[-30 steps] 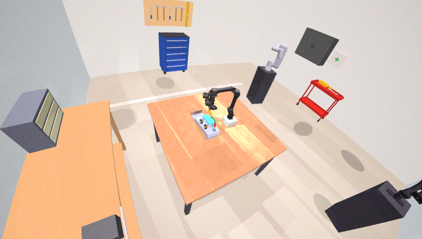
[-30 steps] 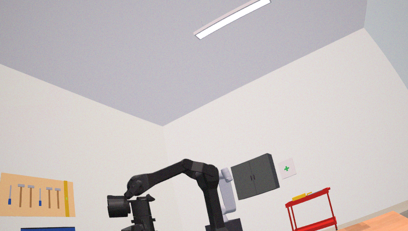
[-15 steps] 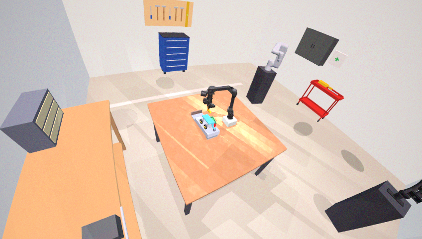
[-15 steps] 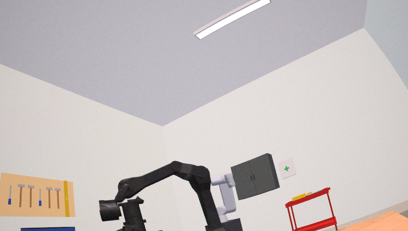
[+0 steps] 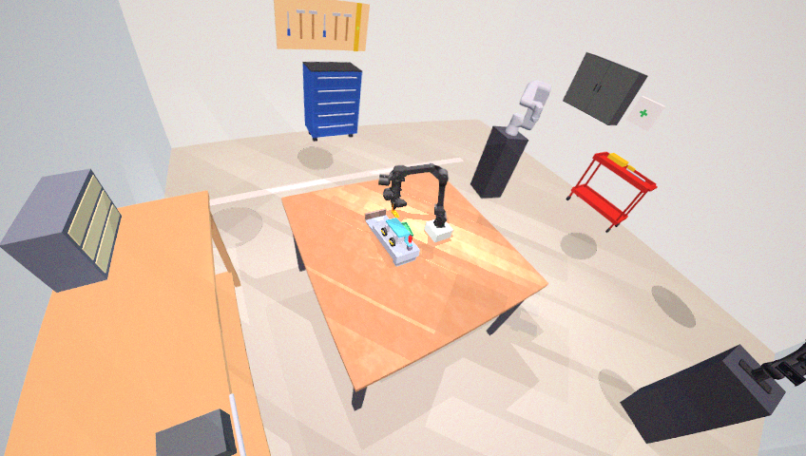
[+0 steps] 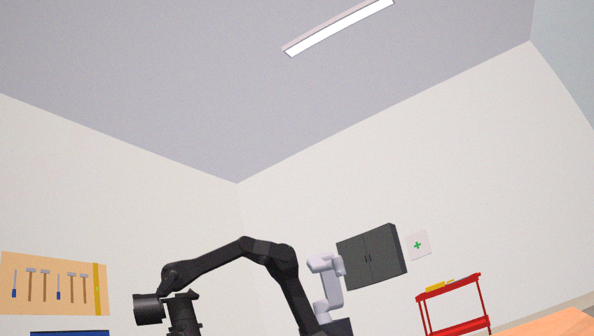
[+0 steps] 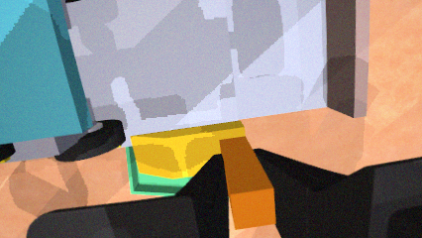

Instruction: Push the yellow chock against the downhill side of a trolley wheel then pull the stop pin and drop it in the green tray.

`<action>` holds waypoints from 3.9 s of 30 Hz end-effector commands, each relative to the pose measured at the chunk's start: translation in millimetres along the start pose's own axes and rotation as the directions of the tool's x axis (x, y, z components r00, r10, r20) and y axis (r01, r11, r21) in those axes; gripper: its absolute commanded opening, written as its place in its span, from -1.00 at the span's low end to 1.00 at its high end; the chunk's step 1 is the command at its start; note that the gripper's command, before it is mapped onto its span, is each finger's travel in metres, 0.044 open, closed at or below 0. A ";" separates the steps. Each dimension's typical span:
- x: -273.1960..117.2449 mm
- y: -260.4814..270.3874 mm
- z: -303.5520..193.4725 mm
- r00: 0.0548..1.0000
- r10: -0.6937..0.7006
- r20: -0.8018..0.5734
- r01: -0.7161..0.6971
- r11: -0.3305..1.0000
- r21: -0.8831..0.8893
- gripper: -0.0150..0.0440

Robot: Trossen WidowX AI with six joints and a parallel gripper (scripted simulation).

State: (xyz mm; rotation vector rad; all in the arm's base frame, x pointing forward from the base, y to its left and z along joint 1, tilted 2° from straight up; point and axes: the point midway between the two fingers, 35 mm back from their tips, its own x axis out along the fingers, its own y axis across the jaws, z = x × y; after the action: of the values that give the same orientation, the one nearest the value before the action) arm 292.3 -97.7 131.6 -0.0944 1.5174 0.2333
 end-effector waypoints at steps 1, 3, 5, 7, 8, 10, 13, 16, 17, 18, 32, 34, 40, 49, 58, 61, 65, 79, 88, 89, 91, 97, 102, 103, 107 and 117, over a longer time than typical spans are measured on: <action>6.4 0.1 1.3 1.000 0.003 0.002 -0.003 1.000 0.003 -0.49; 13.2 -0.2 1.2 1.000 0.003 0.002 -0.003 1.000 0.003 -0.49; 18.4 -0.8 1.9 1.000 0.003 0.002 -0.003 1.000 0.003 -0.49; 22.1 -0.9 2.1 1.000 0.003 0.002 -0.003 1.000 0.003 -0.49; 24.4 -0.9 2.1 1.000 0.003 0.002 -0.003 1.000 0.003 -0.49; 29.4 -0.9 2.1 1.000 0.003 0.002 -0.003 1.000 0.003 -0.49; 36.4 -1.0 2.2 1.000 0.003 0.002 -0.003 1.000 0.003 -0.49; 43.3 -0.9 2.4 1.000 0.003 0.002 -0.003 1.000 0.003 -0.49; 45.6 -0.8 2.4 1.000 0.004 0.002 -0.004 1.000 0.003 -0.49; 47.8 -0.8 2.4 1.000 0.004 0.002 -0.004 1.000 0.003 -0.49; 62.7 3.4 2.1 1.000 0.004 0.002 -0.004 1.000 0.004 -0.49; 62.2 5.5 2.1 1.000 0.004 0.002 -0.004 1.000 0.004 -0.49; 61.2 11.6 2.2 1.000 0.005 0.002 -0.005 1.000 0.004 -0.49; 60.1 19.9 3.2 1.000 0.005 0.002 -0.005 1.000 0.004 -0.49; 59.4 28.2 4.0 1.000 0.006 0.002 -0.006 1.000 0.004 -0.49; 59.2 31.0 4.2 1.000 0.006 0.002 -0.006 1.000 0.004 -0.49; 58.9 34.6 4.5 1.000 0.007 0.002 -0.007 1.000 0.004 -0.49; 58.7 29.8 4.7 1.000 -0.001 0.004 0.001 1.000 0.003 -0.05; 43.7 29.5 4.7 1.000 0.004 0.003 -0.004 1.000 0.003 0.15; 39.3 29.5 4.5 1.000 0.005 0.002 -0.005 1.000 0.003 0.15; 32.9 29.5 4.1 1.000 0.006 0.002 -0.006 1.000 0.004 0.15; 12.0 29.0 4.7 1.000 0.006 0.002 -0.006 1.000 0.004 0.15; -1.5 29.2 4.7 1.000 0.005 0.002 -0.005 1.000 0.004 0.15; 6.0 28.4 5.0 1.000 0.001 0.003 -0.001 1.000 0.007 0.24; 5.3 29.4 6.0 1.000 0.000 0.007 0.000 1.000 0.000 0.42; -9.7 65.1 29.4 0.997 0.006 0.080 -0.010 0.999 0.043 0.15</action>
State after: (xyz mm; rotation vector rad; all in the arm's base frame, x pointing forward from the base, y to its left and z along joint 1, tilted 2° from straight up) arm 305.1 -38.2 146.7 -0.0998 1.4414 0.2398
